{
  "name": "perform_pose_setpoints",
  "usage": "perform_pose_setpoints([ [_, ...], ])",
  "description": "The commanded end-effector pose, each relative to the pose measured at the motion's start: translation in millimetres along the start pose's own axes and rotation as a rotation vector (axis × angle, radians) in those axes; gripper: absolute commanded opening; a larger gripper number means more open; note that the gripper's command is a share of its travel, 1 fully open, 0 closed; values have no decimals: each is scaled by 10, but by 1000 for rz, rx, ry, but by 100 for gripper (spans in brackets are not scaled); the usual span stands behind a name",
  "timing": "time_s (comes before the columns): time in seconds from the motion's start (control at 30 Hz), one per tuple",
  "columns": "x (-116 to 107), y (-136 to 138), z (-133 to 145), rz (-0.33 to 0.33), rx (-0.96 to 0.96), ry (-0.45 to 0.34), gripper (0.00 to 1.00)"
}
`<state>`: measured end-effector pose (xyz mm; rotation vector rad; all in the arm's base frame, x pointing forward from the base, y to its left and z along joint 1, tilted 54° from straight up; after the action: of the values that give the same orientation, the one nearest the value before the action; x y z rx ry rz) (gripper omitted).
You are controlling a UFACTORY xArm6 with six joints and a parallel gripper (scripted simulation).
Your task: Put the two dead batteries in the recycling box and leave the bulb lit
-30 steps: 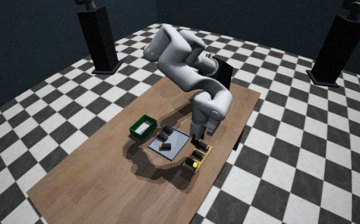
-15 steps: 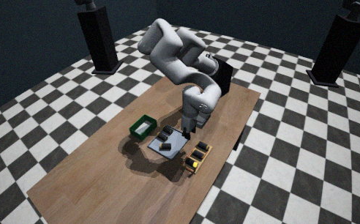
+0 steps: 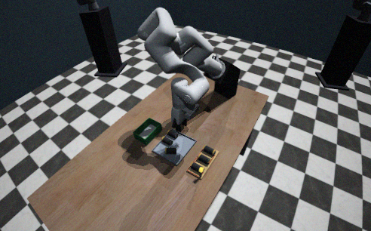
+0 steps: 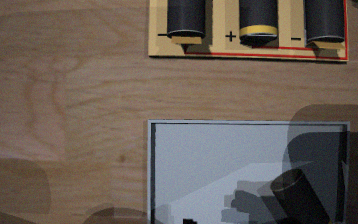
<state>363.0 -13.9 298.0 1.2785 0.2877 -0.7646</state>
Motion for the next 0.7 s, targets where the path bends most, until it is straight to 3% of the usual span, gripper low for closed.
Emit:
perform_pose_setpoints([
  [0.0,-7,-96,332,3,-1,15,51],
  [0.67,0,-262,792,2,-1,15,51],
])
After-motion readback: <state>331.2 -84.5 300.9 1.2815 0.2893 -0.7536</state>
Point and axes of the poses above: the point where the finger pads meet when closed, its own x axis out along the fingers, its own y axis across the jaws, z = x × y, the point moved 1 cm from there along -x, back along the fingers, and after that the axes turned 7 degrees about -x, right-handed, at the moved point
